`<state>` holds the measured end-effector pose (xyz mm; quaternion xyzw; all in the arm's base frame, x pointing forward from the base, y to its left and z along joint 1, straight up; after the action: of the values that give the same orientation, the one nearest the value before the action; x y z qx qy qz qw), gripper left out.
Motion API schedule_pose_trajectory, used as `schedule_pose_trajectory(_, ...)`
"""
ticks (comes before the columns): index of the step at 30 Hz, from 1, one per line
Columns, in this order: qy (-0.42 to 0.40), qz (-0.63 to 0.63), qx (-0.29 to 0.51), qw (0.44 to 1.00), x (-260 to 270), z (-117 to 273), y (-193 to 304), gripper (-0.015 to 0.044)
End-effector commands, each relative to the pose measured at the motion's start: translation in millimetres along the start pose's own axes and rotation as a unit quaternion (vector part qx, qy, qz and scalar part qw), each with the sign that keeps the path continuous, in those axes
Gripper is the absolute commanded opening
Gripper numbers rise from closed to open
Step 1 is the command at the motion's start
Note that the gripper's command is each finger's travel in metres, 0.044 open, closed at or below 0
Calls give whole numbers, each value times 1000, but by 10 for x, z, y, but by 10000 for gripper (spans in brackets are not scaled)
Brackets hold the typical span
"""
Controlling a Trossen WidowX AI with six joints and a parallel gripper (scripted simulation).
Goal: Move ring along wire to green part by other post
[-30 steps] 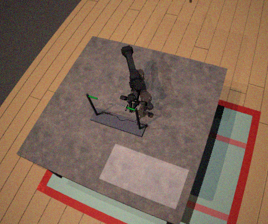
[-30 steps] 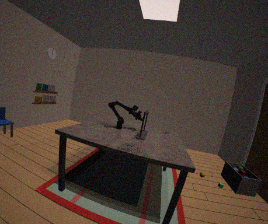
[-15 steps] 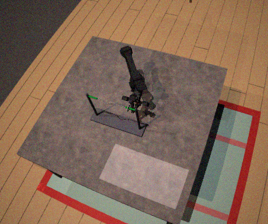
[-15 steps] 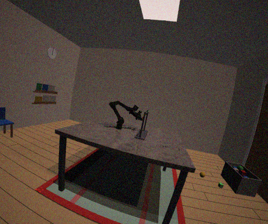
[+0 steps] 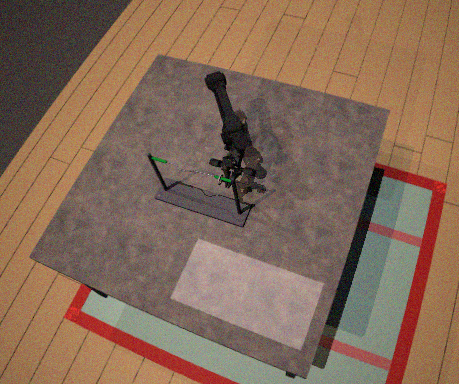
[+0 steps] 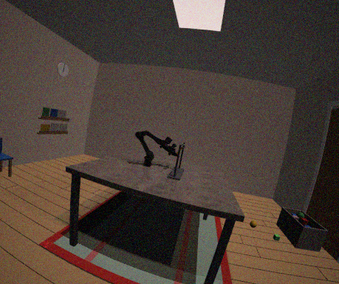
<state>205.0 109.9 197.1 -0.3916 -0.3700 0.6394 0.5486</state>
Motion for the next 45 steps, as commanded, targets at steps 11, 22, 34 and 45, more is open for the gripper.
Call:
schedule_pose_trajectory(11, 0, 0, 0, 1000, 0, -1, 2, -124)
schedule_pose_trajectory(22, 0, 0, 0, 1000, 3, 16, 2, 160)
schedule_pose_trajectory(34, 2, -3, 3, 1000, 19, 381, 4, 160)
schedule_pose_trajectory(45, 2, -3, 2, 1000, 0, 497, 8, 160)
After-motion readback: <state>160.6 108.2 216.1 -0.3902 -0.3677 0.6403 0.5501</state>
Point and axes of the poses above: the point midway between the two fingers, 35 mm back from their tips, its own z axis back along the fingers, its own x axis across the jaws, y = z × x, the point moved 6 cm from there along z, back along the fingers, and after that the axes turned 7 degrees about z, right-handed, at the moved point
